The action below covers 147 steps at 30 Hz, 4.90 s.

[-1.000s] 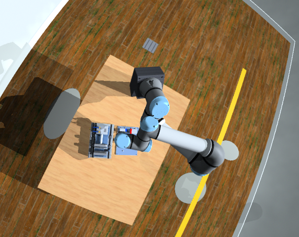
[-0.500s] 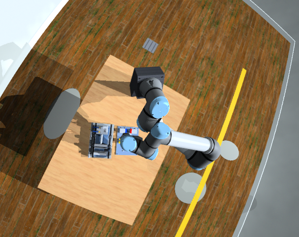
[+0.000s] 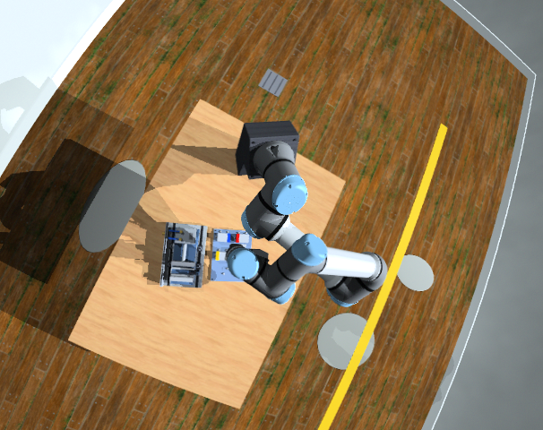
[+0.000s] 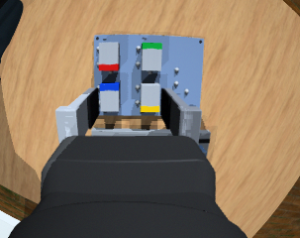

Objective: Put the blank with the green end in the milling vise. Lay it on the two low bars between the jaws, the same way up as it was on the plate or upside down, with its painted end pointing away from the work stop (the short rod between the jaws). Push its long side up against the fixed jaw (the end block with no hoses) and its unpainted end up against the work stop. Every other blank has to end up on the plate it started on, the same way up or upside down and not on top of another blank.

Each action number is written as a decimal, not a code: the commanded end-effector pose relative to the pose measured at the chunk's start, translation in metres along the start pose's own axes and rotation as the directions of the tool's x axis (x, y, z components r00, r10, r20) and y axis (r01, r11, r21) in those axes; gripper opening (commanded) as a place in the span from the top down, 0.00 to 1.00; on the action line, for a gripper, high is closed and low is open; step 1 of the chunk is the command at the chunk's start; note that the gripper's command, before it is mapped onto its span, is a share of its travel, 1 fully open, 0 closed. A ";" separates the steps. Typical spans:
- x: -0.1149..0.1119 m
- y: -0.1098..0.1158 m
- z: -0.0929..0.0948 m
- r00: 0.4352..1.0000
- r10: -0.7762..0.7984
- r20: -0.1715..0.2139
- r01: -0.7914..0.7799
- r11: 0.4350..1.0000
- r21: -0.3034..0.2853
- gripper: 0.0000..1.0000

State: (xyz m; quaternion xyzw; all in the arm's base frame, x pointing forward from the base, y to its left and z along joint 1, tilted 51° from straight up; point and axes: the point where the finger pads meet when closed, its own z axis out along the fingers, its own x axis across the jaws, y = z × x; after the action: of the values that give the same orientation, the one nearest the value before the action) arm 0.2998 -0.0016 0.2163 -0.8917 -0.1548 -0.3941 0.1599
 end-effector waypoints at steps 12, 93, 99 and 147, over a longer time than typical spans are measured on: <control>-0.002 0.006 0.006 1.000 0.000 -0.004 0.000 1.000 -0.002 0.00; -0.003 0.011 0.014 1.000 -0.002 -0.004 0.002 1.000 -0.002 0.00; -0.003 0.011 0.014 1.000 -0.002 -0.004 0.002 1.000 -0.002 0.00; 0.008 0.000 0.062 1.000 0.000 -0.004 0.000 1.000 -0.002 0.00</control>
State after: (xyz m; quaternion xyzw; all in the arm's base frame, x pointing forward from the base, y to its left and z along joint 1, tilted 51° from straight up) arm 0.3398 0.0234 0.1857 -0.8860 -0.1531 -0.4075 0.1597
